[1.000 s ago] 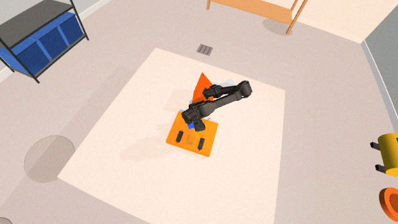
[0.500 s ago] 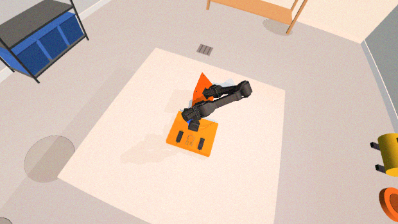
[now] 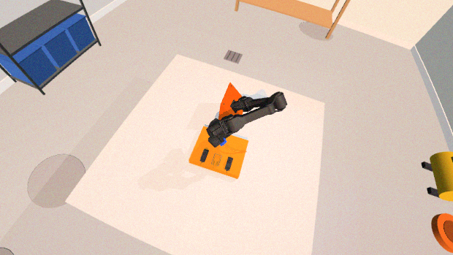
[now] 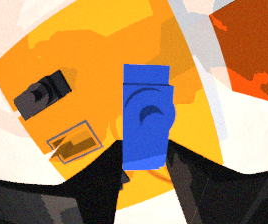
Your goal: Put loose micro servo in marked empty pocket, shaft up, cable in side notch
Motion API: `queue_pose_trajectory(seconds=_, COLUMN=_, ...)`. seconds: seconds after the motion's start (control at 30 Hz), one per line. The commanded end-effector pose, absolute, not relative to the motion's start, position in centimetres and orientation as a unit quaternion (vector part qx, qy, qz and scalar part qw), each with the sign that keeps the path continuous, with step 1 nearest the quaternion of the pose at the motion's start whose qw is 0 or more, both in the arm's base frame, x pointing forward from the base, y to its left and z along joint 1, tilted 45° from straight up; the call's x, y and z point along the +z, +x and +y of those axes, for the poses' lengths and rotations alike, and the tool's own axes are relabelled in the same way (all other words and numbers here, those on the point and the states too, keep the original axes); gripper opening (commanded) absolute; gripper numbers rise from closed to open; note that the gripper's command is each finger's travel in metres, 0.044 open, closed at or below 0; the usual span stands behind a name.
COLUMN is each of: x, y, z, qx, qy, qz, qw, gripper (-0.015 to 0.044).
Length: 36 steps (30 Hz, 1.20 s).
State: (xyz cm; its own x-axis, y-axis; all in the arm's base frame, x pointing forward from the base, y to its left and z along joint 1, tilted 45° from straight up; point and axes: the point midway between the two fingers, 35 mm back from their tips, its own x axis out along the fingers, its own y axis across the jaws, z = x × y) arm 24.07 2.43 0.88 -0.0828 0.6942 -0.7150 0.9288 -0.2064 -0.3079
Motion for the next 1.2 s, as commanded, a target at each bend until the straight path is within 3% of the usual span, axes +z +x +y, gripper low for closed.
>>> queue_pose_trajectory(seconds=0.0, x=0.95, y=24.07, z=2.45, qx=-0.443, qy=0.67, qz=0.587, qw=0.102, gripper=0.0)
queue_pose_trajectory(seconds=0.87, x=0.94, y=24.07, z=2.45, qx=-0.655, qy=0.647, qz=0.334, qw=-0.202, gripper=0.0)
queue_pose_trajectory(seconds=1.17, x=0.95, y=24.46, z=2.5, qx=-0.663, qy=0.642, qz=0.317, qw=-0.219, gripper=0.0)
